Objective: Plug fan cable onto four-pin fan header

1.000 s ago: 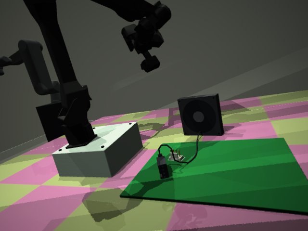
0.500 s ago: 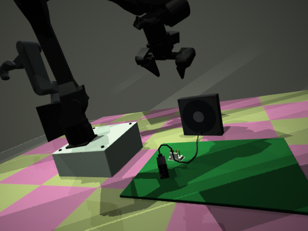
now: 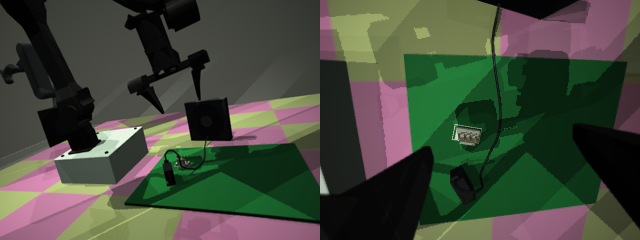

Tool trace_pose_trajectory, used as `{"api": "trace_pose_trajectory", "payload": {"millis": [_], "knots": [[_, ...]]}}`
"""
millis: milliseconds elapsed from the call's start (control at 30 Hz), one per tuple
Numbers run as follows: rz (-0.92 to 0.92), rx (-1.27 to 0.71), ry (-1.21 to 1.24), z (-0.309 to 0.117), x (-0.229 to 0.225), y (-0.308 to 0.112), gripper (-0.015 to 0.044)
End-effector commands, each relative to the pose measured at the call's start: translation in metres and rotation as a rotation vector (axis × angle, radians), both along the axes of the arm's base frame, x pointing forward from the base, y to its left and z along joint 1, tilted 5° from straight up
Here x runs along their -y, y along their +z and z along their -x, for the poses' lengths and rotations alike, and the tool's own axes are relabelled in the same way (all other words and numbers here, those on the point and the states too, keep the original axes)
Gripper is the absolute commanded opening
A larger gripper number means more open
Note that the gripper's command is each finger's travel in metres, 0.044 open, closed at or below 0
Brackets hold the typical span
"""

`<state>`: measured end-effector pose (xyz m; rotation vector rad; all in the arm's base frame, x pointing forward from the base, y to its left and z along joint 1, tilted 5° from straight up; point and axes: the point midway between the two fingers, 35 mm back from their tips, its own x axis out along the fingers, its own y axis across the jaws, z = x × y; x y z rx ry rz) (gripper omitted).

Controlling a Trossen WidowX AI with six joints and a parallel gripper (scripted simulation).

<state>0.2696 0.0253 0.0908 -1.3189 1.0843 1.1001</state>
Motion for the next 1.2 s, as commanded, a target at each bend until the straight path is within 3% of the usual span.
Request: {"api": "trace_pose_trajectory", "payload": {"millis": [0,367,633,1167], "knots": [[0.279,-0.114,0.195,0.027,0.075,-0.002,0.044],[0.321,-0.146,0.23,0.032,0.087,-0.002,0.044],[0.322,-0.146,0.23,0.033,0.091,-0.062,0.044],[0.322,-0.146,0.23,0.033,0.093,-0.082,0.044]]}}
